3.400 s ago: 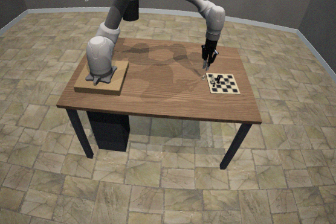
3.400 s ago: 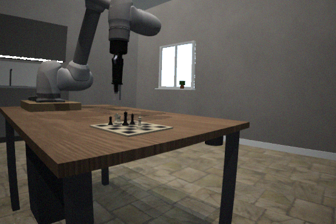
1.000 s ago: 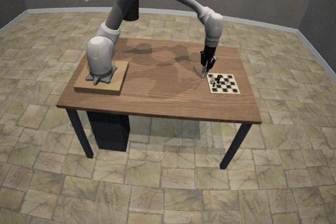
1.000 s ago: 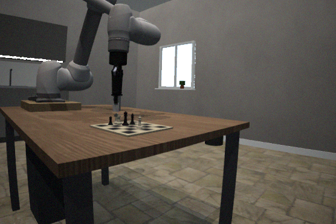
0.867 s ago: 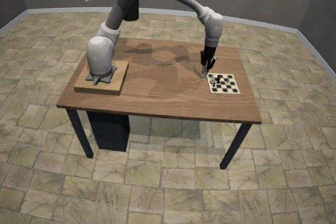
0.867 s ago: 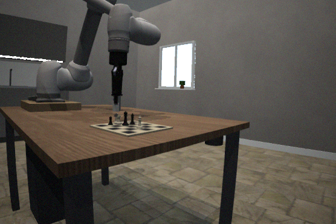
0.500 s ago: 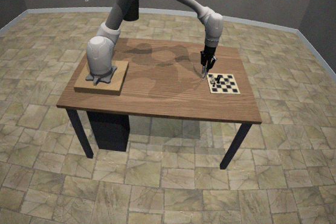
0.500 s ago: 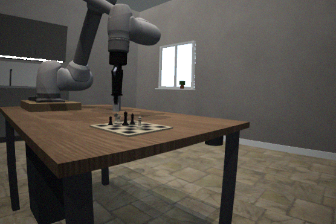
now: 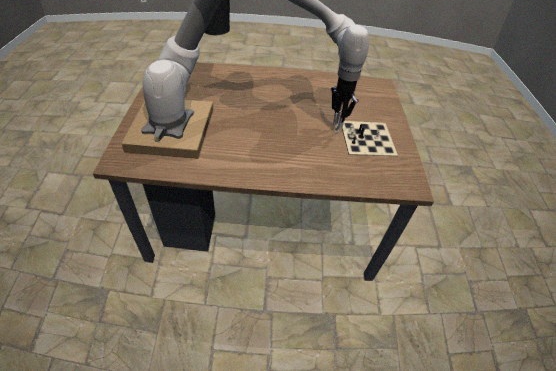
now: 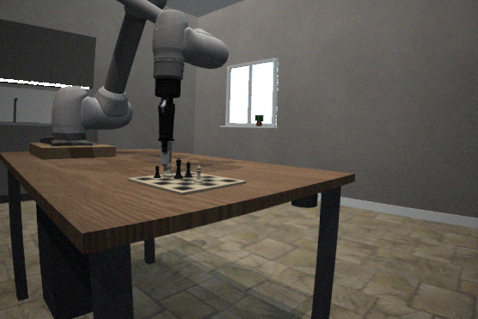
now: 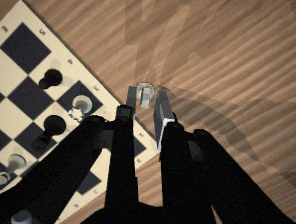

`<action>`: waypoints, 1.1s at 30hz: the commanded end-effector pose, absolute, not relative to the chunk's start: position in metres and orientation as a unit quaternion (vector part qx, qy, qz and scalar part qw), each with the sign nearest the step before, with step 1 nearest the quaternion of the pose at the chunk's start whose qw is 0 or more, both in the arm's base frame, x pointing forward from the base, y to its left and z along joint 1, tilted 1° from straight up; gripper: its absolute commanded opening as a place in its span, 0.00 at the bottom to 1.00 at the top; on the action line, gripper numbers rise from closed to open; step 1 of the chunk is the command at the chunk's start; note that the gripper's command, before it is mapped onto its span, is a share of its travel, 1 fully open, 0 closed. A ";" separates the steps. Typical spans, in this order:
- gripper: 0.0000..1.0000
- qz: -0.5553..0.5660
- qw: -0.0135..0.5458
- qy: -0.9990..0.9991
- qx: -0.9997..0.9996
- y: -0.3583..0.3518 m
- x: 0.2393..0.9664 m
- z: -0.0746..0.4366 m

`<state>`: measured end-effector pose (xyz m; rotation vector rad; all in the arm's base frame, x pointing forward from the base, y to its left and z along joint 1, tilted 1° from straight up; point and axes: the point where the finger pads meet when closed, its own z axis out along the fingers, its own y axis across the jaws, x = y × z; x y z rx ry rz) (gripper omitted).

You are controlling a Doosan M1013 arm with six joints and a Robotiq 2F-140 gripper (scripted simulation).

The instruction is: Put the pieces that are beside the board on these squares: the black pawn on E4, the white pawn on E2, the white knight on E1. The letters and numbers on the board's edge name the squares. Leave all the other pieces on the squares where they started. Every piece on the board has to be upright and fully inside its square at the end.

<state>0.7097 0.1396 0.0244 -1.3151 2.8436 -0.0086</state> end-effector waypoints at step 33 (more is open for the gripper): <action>0.22 -0.003 0.004 0.908 -0.420 0.140 0.710 0.004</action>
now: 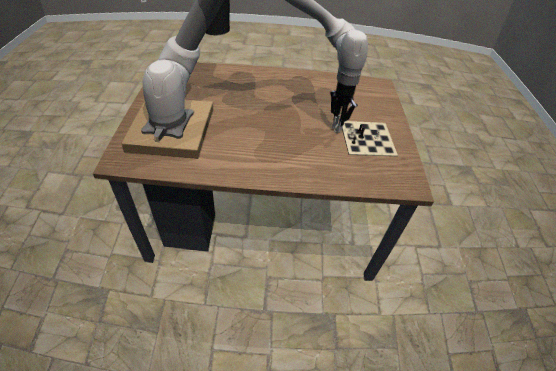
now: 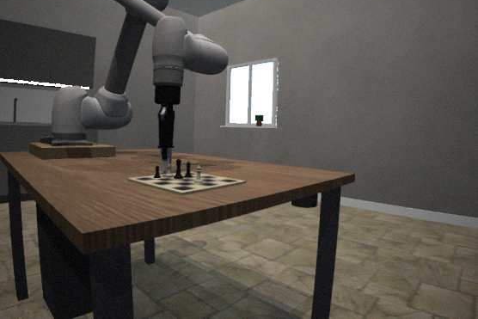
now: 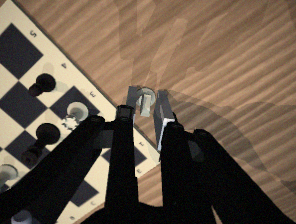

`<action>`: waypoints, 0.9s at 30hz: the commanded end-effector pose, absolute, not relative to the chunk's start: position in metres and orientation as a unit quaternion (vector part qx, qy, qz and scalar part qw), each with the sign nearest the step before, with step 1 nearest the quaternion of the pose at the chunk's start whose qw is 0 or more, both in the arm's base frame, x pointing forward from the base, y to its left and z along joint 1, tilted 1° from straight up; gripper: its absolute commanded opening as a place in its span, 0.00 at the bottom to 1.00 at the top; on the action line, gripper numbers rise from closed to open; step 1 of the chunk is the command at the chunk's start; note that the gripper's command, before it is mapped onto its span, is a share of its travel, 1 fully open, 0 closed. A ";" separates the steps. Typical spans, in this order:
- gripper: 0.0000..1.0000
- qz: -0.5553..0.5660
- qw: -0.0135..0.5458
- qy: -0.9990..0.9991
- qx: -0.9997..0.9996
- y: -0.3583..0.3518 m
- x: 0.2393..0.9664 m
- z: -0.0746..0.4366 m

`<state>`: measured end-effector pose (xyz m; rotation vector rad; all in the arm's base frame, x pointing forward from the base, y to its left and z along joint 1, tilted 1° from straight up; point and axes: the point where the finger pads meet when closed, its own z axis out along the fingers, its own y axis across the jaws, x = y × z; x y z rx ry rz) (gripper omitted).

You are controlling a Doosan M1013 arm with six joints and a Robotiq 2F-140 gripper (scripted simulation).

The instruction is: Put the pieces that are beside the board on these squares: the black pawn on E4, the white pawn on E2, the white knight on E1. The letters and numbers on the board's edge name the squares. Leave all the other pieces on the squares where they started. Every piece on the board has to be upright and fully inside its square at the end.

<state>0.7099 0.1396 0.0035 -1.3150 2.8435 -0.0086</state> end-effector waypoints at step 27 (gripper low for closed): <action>0.00 -0.003 0.004 0.908 -0.420 0.140 0.710 0.004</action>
